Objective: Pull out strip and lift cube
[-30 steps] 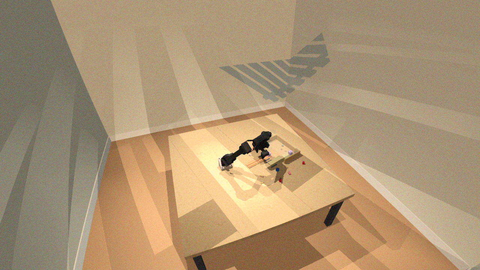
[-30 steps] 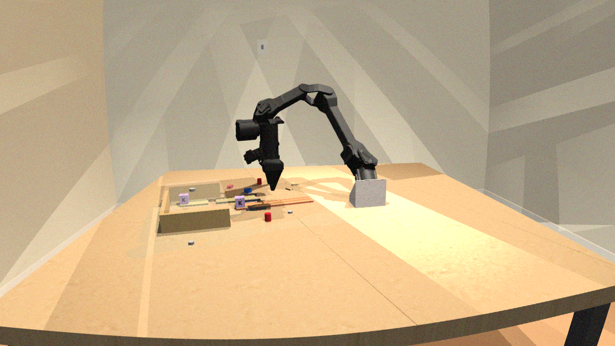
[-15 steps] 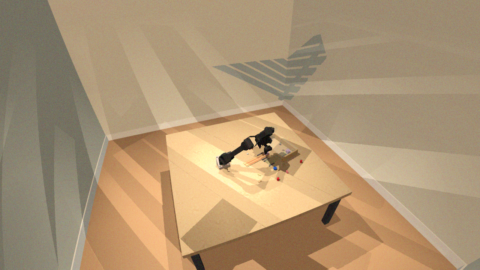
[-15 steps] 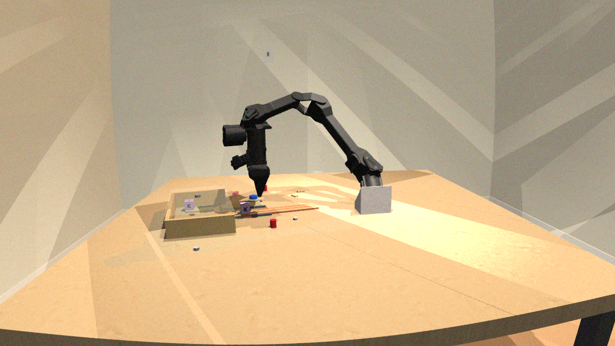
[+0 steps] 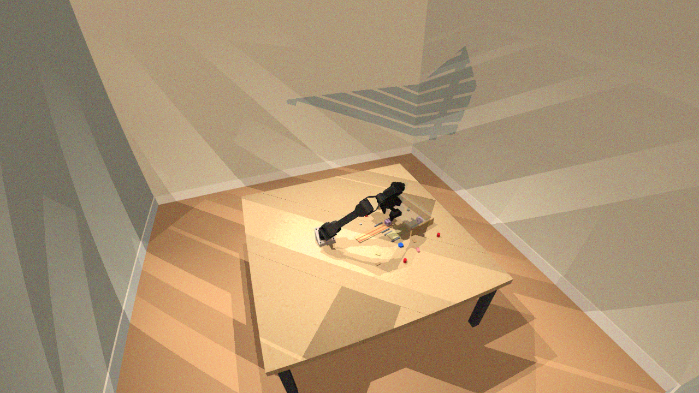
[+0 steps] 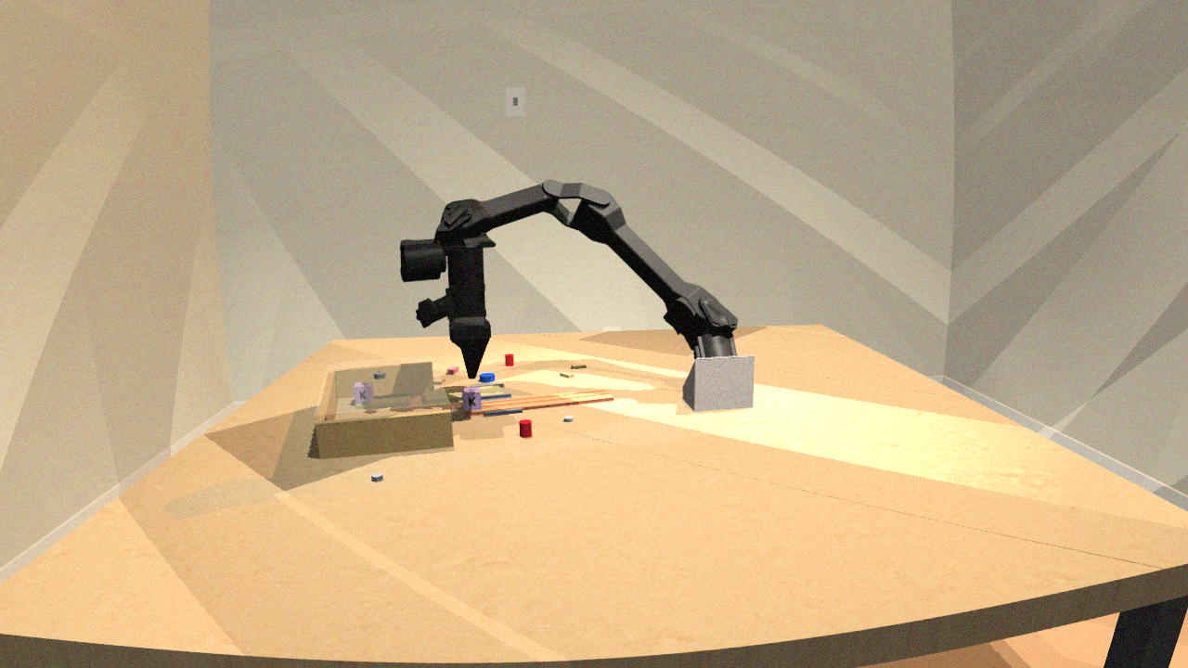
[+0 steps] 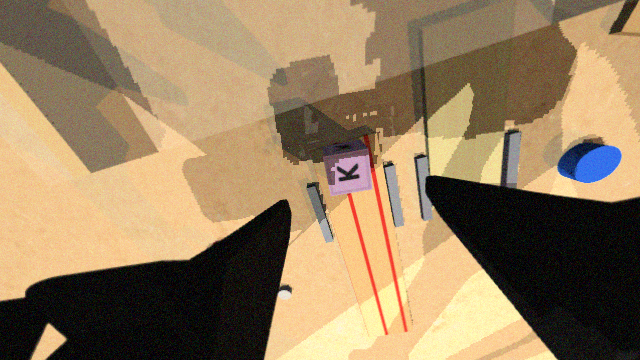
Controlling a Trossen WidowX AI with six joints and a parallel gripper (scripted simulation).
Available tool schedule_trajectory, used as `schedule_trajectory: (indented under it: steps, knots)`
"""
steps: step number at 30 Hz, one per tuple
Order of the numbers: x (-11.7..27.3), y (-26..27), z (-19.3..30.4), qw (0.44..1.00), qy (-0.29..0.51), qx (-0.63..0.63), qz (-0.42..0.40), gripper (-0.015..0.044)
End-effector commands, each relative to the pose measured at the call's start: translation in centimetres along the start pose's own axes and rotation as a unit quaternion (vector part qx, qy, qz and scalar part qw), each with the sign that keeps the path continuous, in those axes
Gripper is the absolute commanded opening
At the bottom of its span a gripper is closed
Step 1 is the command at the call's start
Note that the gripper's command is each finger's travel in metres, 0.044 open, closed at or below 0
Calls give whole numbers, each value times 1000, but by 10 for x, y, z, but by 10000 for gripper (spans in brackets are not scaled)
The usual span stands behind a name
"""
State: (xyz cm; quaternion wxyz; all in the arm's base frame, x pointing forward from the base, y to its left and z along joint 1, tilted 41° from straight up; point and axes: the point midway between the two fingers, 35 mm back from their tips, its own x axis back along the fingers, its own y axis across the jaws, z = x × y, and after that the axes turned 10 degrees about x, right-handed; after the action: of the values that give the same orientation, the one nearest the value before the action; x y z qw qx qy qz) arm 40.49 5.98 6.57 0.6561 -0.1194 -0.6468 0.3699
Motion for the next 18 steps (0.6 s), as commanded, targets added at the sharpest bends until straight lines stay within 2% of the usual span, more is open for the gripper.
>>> schedule_trajectory:
  steps: [1, 3, 18]
  knots:
    - [-6, 0, -2, 1000, 1, 3, 2, 282]
    - [-9, 0, -2, 1000, 1, 3, 2, 250]
    - [-34, 0, -3, 1000, 1, 3, 2, 250]
